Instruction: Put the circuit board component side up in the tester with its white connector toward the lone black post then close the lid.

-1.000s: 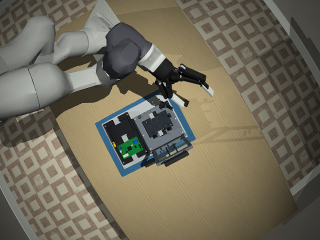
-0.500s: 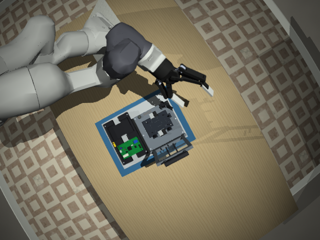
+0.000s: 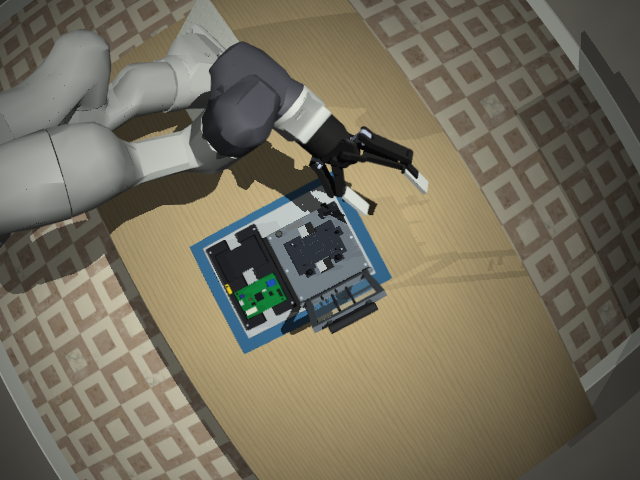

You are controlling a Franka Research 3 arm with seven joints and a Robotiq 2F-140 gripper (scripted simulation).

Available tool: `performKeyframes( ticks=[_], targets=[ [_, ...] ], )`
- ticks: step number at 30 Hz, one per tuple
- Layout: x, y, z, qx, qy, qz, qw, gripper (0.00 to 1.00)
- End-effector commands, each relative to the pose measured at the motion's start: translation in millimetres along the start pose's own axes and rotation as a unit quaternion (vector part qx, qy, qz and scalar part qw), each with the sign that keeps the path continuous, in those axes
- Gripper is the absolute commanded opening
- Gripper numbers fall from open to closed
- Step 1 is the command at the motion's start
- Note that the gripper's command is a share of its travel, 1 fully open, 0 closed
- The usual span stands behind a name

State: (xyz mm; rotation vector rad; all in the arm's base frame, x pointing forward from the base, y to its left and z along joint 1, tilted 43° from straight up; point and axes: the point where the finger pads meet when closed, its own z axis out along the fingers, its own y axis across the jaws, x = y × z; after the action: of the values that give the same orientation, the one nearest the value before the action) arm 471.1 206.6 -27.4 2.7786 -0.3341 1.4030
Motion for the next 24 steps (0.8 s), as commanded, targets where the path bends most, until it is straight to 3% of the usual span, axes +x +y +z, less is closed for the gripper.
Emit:
performKeyframes(
  ticks=[1,5,19,24],
  targets=[
    [3.8,-10.6,-6.8,0.0,-0.002,-0.006,1.0,1.0],
    [7.9,-17.1,-11.4,0.0,-0.002,-0.006,1.0,1.0],
    [45.8,-78.9,-54.0,0.0,-0.002,-0.006,1.0,1.0],
    [52.2,-89.3,-61.2,0.0,-0.002,-0.006,1.0,1.0]
  ],
)
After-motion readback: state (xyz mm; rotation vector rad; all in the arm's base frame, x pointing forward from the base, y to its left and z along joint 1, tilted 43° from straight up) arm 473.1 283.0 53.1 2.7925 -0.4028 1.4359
